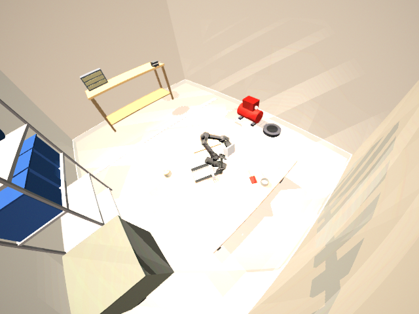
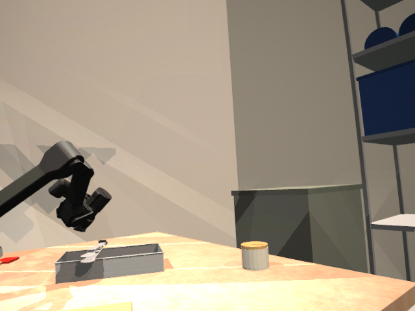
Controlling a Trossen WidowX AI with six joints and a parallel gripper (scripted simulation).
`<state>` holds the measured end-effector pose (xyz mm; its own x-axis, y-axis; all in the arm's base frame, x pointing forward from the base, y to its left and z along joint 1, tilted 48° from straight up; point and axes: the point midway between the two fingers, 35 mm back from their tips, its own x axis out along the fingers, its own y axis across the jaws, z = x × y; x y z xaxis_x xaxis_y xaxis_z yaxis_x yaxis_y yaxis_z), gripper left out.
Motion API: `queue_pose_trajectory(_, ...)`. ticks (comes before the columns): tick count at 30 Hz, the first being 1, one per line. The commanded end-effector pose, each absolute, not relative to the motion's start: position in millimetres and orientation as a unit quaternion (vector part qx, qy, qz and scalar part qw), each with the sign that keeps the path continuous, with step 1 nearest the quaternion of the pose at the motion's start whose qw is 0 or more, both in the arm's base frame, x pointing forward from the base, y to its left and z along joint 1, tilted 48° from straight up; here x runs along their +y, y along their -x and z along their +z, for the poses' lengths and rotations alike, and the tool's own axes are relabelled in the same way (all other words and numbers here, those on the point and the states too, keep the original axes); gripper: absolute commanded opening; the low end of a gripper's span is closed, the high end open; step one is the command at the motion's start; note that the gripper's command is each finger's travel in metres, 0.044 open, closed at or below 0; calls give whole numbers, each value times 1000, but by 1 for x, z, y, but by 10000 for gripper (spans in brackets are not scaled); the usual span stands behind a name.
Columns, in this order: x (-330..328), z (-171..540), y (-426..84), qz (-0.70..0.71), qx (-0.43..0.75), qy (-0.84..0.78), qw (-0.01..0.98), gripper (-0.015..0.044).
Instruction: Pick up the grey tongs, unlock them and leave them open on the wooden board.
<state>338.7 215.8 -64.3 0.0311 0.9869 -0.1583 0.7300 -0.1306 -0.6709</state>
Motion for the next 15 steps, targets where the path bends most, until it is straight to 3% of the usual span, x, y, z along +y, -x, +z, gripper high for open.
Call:
queue_pose_trajectory(1,216,-65,-340,310,-622,687,213,374)
queue_pose_trajectory(6,213,-78,-363,391,-545,689,274,260)
queue_pose_trajectory(15,194,-119,-416,580,-245,638,443,260)
